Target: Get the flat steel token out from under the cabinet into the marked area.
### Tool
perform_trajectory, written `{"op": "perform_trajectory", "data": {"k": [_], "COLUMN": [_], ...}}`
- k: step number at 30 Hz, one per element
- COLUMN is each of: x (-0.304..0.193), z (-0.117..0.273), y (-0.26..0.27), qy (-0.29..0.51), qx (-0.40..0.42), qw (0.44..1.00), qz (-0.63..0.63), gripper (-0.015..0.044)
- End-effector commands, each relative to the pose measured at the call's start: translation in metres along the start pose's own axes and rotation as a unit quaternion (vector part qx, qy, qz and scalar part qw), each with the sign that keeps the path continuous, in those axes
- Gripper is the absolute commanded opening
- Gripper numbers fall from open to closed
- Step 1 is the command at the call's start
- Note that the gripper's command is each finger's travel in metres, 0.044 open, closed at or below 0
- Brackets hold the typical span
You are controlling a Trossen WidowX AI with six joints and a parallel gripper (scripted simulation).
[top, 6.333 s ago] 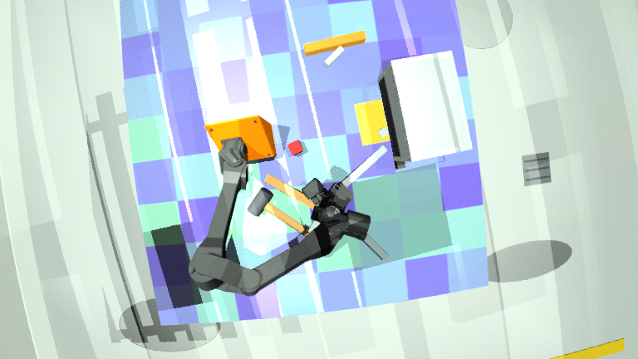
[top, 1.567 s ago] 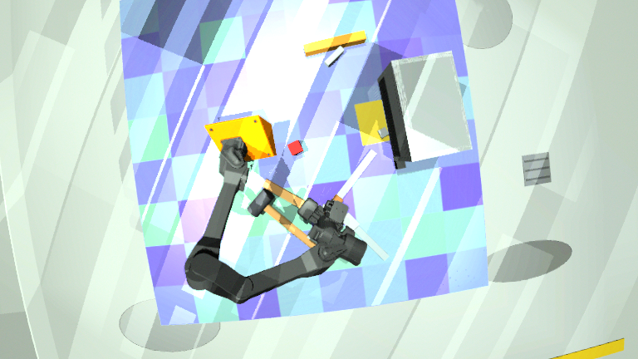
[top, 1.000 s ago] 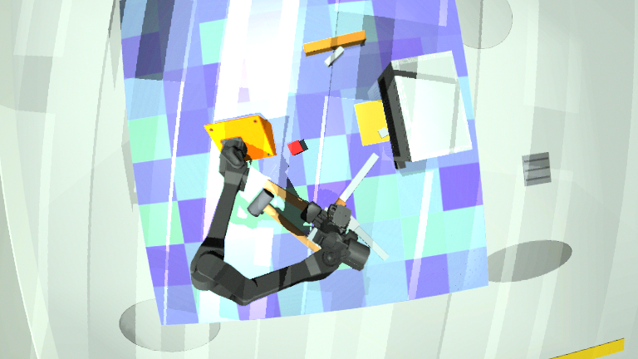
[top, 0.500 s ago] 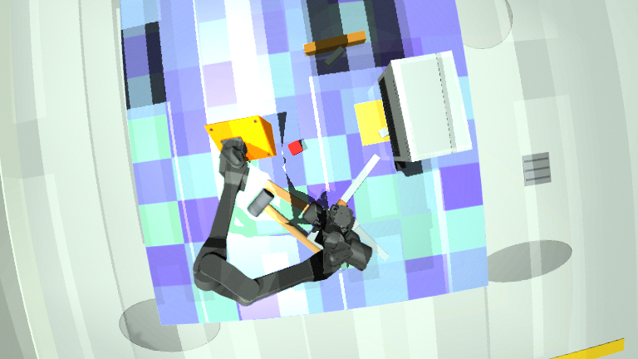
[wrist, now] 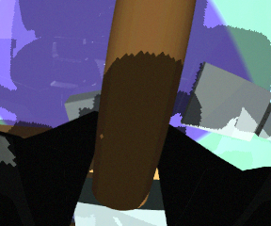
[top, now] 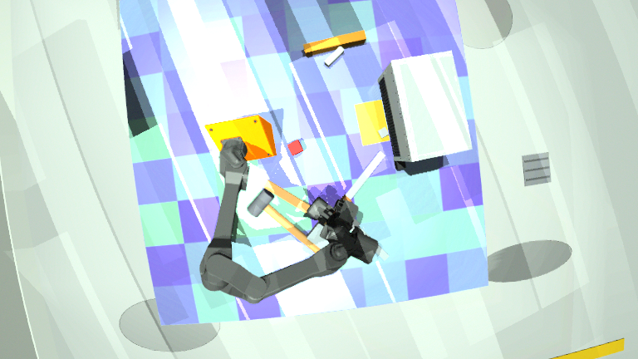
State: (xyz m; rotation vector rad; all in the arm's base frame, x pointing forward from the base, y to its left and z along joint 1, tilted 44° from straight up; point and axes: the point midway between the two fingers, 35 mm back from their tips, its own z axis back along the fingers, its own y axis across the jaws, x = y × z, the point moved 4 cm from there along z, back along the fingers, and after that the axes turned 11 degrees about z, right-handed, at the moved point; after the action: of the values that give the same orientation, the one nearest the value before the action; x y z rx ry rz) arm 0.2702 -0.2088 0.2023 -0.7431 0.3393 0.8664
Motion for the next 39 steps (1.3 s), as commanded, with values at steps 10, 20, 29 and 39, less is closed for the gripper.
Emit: {"op": "perform_trajectory", "data": {"k": [10, 20, 29, 39], "x": [0.021, 0.018, 0.018, 0.018], "z": [-0.003, -0.001, 0.0, -0.002], "y": [-0.002, -0.002, -0.002, -0.003], "qy": [-0.002, -0.001, -0.002, -0.002], "qx": [0.003, 0.0, 0.003, 0.003], "qw": [1.0, 1.0, 1.0, 1.0], "qz": [0.001, 0.0, 0.002, 0.0], "gripper": [0.0, 0.02, 0.027, 0.027]}}
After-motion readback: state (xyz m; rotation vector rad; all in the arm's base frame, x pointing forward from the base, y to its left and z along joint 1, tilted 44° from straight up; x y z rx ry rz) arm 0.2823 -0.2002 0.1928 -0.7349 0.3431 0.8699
